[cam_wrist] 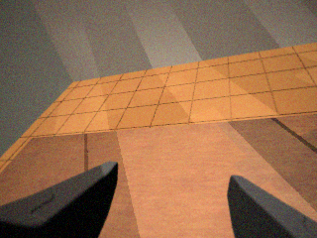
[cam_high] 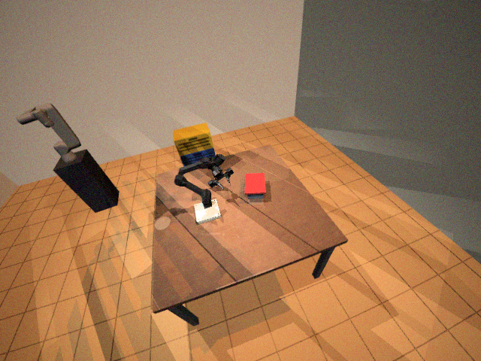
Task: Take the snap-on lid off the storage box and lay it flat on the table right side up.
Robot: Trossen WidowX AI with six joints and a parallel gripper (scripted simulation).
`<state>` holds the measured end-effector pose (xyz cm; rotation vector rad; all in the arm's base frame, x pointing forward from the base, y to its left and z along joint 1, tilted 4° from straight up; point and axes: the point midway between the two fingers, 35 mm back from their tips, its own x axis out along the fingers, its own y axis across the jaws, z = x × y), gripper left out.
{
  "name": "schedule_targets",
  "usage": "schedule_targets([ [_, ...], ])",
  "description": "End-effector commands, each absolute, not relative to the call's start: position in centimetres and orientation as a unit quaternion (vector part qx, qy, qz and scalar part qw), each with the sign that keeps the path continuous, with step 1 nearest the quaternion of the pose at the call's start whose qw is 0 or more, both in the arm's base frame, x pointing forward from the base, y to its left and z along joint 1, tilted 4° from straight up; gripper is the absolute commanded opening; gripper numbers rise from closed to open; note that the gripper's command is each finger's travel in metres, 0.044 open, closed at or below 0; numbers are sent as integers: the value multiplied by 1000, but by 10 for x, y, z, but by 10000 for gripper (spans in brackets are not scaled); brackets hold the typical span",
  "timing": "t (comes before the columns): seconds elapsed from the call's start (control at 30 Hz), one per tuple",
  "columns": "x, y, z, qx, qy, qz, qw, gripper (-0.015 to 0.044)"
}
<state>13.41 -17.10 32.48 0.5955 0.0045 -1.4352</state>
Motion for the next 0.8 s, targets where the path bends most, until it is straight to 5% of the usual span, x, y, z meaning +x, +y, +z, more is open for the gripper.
schedule_targets([
  [0.0,198,-135,296,405,-15,-552,728,235],
  [0.37,274,-24,245,632,27,-403,661,235],
  [0.77,287,49,215,728,83,-351,583,235],
])
